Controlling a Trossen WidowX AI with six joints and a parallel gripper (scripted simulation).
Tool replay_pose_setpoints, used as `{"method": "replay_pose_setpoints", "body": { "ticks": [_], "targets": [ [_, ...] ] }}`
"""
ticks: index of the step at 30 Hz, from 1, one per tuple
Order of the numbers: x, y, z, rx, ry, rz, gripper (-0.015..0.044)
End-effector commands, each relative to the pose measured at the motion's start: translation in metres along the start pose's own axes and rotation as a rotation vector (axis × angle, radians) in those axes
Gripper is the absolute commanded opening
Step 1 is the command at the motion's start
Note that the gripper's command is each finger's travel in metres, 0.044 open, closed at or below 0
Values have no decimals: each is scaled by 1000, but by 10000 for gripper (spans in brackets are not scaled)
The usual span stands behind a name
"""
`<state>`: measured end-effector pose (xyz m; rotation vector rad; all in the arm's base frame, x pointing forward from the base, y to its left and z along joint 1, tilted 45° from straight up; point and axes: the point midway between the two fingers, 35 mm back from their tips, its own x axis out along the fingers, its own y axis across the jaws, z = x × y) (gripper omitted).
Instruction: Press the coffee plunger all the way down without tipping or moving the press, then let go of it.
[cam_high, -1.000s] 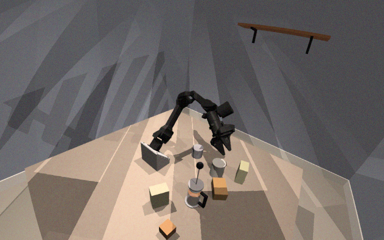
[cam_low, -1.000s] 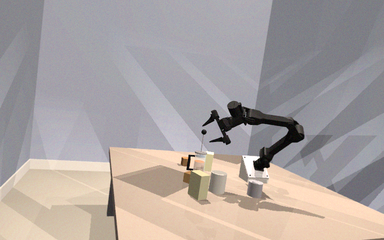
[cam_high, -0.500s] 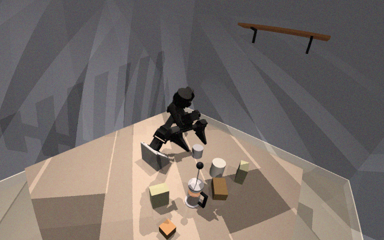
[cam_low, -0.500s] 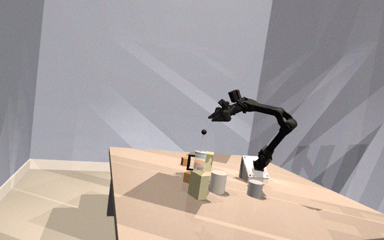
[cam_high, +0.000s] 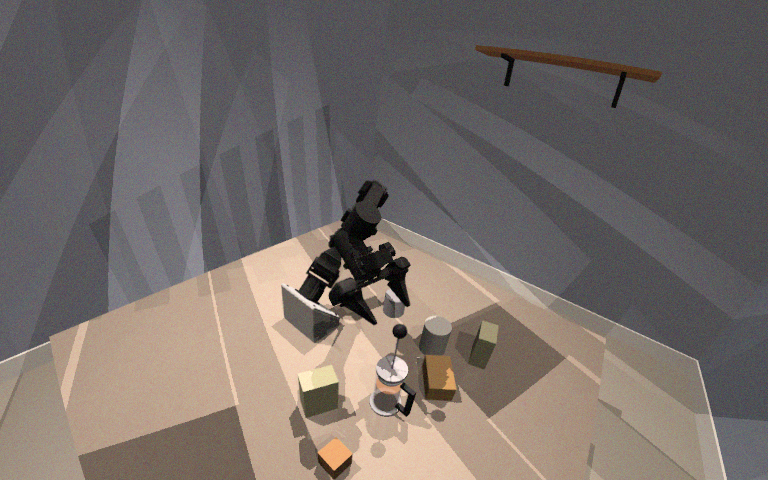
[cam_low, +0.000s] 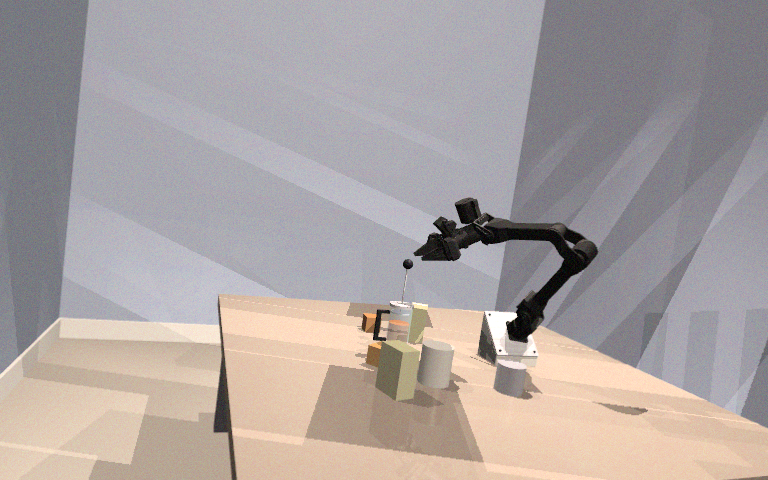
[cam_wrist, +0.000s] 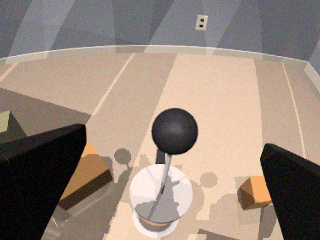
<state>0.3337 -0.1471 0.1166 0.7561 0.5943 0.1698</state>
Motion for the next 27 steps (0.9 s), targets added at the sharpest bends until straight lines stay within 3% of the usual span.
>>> {"method": "replay_pose_setpoints", "body": {
  "ticks": [1, 23, 27],
  "targets": [
    [6, -1, -4, 8, 5, -4, 440],
    [39, 0, -4, 8, 3, -1, 440],
    [39, 0, -4, 8, 3, -1, 335]
  ]
}}
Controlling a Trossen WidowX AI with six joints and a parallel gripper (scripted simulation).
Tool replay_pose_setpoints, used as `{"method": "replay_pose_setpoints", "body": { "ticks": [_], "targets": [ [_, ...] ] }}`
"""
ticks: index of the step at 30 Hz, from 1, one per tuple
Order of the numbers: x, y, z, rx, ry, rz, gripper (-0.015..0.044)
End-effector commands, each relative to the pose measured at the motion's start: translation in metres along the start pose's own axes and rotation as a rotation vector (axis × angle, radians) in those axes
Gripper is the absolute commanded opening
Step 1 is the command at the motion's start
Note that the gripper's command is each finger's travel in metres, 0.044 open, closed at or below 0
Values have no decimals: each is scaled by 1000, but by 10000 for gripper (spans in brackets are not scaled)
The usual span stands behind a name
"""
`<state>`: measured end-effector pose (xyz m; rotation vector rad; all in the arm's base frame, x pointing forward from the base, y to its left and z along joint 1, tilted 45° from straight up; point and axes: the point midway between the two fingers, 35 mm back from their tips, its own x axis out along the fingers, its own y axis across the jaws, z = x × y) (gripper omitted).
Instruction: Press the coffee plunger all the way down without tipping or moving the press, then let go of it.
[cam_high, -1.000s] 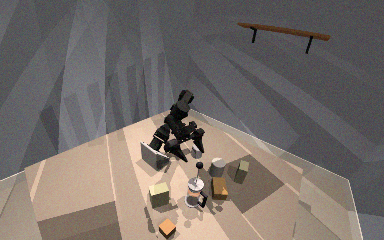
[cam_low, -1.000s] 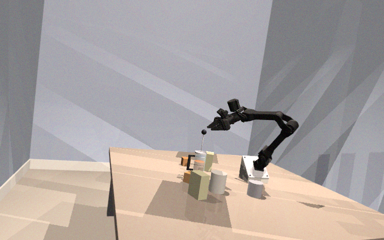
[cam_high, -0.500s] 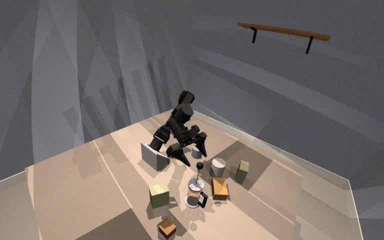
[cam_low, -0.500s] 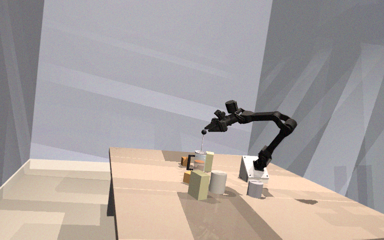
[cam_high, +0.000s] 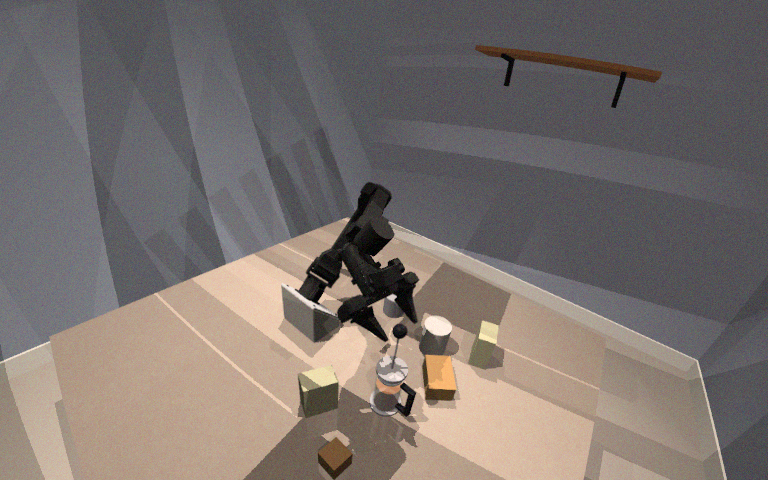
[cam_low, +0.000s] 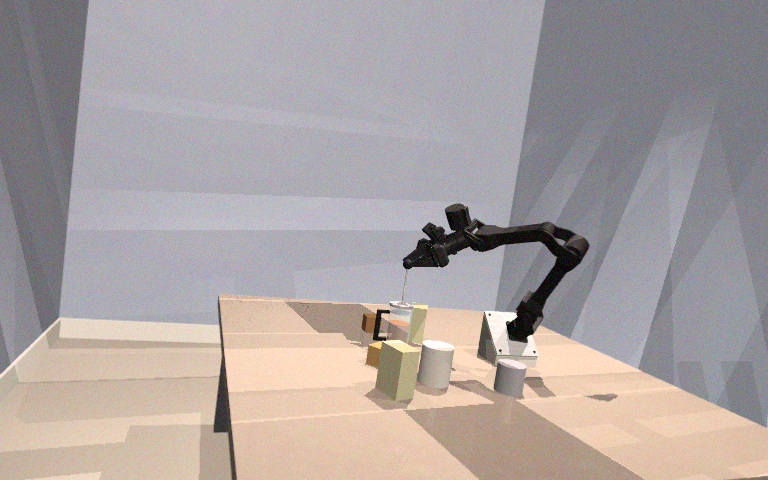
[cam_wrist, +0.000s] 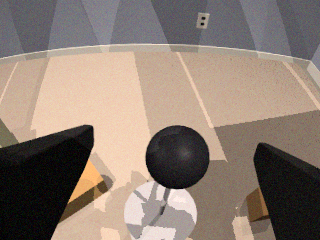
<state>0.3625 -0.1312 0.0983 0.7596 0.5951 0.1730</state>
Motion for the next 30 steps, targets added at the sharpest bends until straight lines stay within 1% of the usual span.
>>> {"method": "replay_pose_setpoints", "body": {
  "ticks": [1, 8, 20, 30],
  "targets": [
    [2, 0, -1, 5, 1, -5, 309],
    [2, 0, -1, 5, 1, -5, 125],
    [2, -1, -1, 5, 1, -5, 122],
    [12, -2, -13, 4, 2, -6, 122]
  ]
}}
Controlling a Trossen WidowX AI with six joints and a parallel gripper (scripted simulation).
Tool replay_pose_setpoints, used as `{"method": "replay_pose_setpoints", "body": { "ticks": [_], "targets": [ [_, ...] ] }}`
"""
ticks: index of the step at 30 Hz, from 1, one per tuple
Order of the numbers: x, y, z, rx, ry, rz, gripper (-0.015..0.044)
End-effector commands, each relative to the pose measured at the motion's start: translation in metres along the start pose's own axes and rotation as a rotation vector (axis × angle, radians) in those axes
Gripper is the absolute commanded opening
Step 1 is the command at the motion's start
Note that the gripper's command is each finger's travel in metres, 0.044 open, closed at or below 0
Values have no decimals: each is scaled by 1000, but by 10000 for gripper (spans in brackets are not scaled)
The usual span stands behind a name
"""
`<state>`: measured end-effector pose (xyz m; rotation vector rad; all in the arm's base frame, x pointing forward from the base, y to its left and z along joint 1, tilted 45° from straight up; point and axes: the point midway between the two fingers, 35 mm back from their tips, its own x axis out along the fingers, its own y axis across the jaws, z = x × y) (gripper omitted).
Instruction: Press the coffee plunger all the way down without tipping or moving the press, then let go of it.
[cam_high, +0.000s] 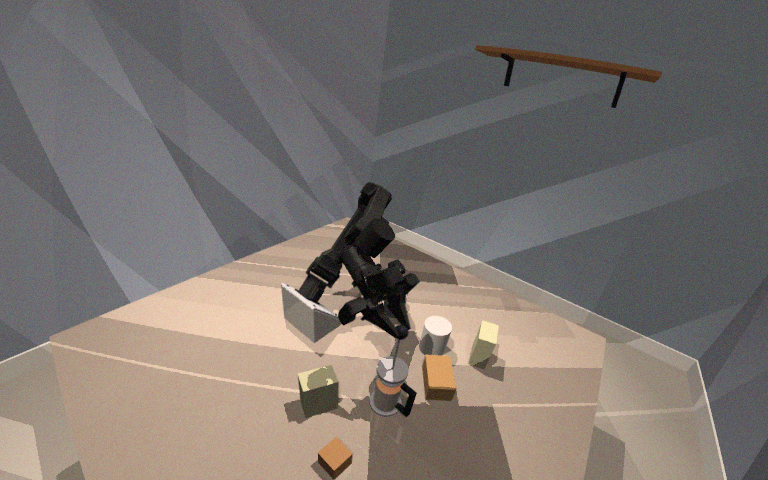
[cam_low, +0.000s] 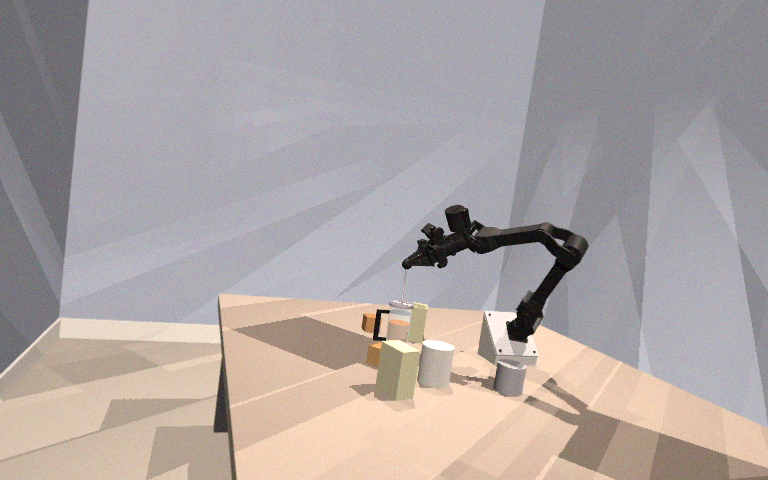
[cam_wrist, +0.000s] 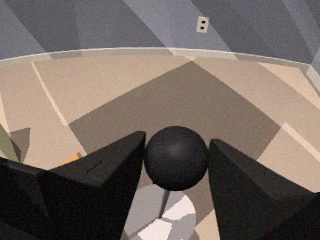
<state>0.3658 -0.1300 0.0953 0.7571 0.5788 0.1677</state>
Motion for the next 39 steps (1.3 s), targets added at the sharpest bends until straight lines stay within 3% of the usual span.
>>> {"method": "replay_pose_setpoints", "body": {
  "ticks": [1, 39],
  "targets": [
    [8, -1, -13, 8, 19, -6, 122],
    [46, -2, -64, 9, 19, -6, 122]
  ]
}}
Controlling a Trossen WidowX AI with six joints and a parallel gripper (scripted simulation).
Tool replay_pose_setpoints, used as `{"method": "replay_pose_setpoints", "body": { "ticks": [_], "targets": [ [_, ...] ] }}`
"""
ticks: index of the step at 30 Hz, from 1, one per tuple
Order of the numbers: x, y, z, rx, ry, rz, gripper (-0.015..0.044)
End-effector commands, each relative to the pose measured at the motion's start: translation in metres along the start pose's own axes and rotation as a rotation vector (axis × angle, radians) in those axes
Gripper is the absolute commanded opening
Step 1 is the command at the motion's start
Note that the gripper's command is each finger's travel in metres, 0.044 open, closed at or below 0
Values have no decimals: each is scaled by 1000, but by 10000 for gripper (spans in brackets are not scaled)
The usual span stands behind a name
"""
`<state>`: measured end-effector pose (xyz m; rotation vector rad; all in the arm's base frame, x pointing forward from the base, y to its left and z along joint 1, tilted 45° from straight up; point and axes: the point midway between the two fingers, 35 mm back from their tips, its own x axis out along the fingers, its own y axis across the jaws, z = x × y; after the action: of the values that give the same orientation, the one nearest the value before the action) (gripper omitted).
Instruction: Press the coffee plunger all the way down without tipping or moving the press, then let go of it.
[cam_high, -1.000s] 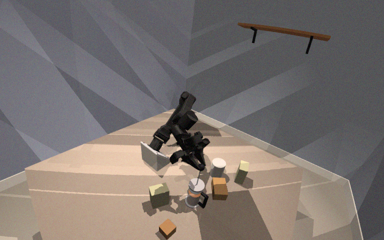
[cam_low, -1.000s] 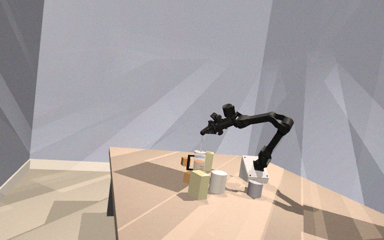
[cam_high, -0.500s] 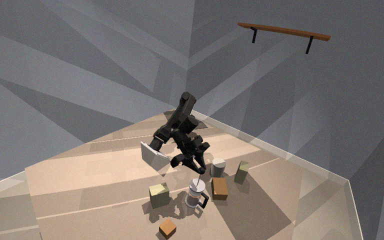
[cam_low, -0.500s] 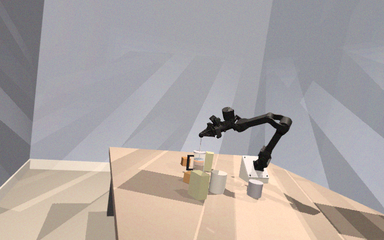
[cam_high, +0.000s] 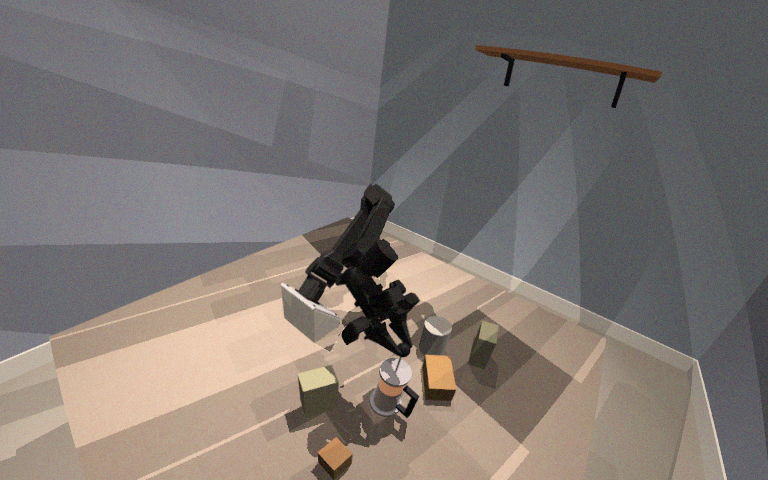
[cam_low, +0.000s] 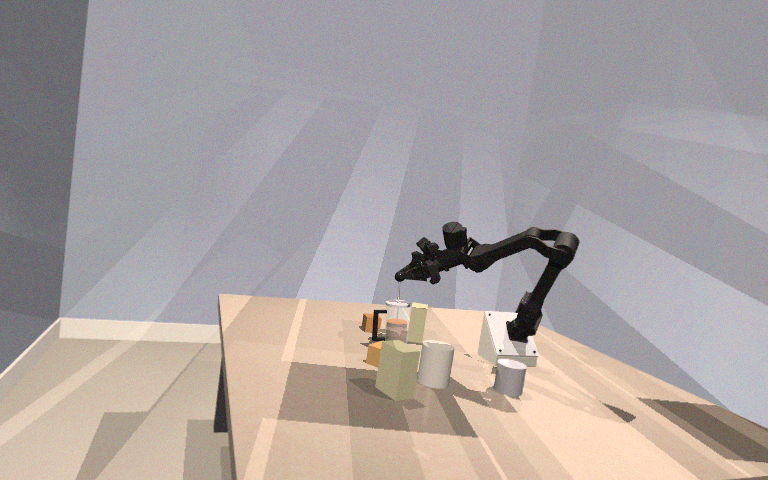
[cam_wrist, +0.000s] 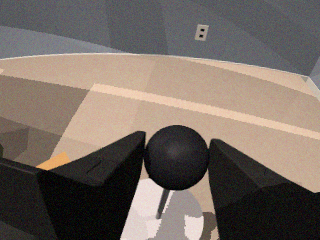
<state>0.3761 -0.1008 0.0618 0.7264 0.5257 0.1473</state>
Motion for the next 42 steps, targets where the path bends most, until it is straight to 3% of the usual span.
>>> {"method": "replay_pose_setpoints", "body": {
  "ticks": [1, 42],
  "targets": [
    [12, 0, -35, 40, 74, 3, 122],
    [30, -1, -37, 41, 71, 6, 122]
  ]
}}
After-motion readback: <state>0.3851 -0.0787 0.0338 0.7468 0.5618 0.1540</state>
